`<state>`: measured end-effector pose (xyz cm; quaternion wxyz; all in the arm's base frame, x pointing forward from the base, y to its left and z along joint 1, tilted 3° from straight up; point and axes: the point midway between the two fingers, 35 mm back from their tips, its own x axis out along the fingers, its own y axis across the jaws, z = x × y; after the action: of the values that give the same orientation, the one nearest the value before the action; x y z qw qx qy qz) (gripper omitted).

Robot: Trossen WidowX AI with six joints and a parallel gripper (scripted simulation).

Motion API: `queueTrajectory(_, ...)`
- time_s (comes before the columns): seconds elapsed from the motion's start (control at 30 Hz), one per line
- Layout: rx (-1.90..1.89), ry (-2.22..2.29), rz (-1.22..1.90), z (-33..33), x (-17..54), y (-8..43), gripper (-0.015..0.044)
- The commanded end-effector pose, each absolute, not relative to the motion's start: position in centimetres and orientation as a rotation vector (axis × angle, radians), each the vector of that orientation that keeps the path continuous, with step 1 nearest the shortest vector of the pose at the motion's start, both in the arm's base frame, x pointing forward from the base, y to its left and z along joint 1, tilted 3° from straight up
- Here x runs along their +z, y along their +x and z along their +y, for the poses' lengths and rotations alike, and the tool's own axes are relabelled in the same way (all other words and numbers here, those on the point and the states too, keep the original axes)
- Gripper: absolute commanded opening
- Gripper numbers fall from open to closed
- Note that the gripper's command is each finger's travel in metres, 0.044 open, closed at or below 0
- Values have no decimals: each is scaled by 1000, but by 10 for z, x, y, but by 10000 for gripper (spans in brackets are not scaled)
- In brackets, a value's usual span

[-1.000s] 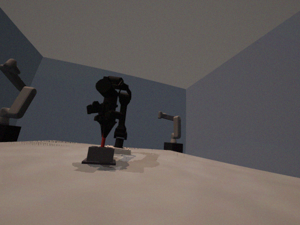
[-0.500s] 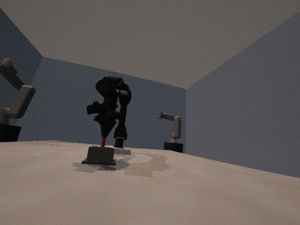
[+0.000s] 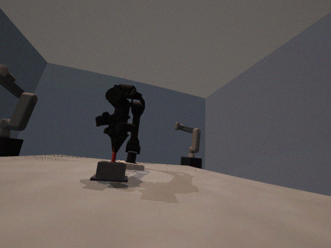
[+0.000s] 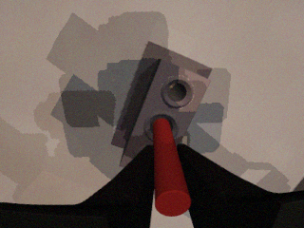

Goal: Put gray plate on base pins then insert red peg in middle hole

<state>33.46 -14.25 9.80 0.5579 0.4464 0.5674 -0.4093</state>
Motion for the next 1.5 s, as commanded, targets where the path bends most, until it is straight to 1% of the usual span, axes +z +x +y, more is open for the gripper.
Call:
queueTrajectory(0.0, -965, 1053, 1338, -143, 98, 335, 79)
queueTrajectory(0.1, -965, 1053, 1338, -143, 98, 335, 150)
queueTrajectory(1.47, -965, 1049, 1335, -140, 116, 332, 150)
